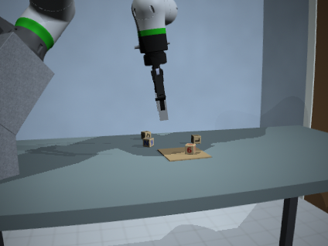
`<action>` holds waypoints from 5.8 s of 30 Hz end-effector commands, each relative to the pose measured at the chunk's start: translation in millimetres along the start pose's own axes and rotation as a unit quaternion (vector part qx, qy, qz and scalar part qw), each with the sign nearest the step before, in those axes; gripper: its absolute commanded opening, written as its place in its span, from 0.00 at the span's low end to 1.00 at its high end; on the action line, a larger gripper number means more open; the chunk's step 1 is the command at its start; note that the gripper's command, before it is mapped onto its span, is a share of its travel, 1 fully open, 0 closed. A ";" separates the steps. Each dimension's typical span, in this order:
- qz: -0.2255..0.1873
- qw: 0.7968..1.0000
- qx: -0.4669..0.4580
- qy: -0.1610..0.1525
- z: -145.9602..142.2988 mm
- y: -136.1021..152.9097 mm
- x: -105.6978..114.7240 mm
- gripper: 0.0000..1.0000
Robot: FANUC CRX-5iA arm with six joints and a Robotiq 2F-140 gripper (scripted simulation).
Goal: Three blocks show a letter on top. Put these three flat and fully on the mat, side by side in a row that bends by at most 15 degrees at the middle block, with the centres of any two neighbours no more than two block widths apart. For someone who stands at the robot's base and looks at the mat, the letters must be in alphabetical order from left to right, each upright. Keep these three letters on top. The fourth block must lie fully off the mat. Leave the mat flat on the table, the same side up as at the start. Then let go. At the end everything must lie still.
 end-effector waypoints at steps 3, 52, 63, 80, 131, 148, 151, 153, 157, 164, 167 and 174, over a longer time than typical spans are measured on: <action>-0.012 0.999 -0.035 0.014 -8.8 3.6 3.3 1.00; -0.059 0.959 -0.273 0.050 -59.5 26.9 25.1 1.00; -0.059 0.958 -0.274 0.050 -59.8 27.0 25.2 1.00; -0.055 0.929 -0.362 0.055 -59.8 27.5 21.3 1.00; -0.008 0.500 -0.863 0.077 -58.7 31.9 -6.3 1.00; -0.006 0.484 -0.872 0.078 -58.6 32.0 -7.1 0.40; -0.006 0.484 -0.872 0.078 -58.6 32.0 -7.1 0.40; -0.006 0.484 -0.872 0.078 -58.6 32.0 -7.1 0.40; -0.006 0.484 -0.872 0.078 -58.6 32.0 -7.1 0.40; -0.006 0.484 -0.872 0.078 -58.6 32.0 -7.1 0.40; -0.006 0.484 -0.872 0.078 -58.6 32.0 -7.1 0.40; -0.006 0.484 -0.872 0.078 -58.6 32.0 -7.2 0.40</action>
Point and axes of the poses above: the point where the finger pads meet when closed, its own x axis back along the fingers, its own z axis across the jaws, y = z × x, the point moved 6 cm from there along x, back along the fingers, and after that the axes turned 9 degrees about x, right-handed, at the moved point
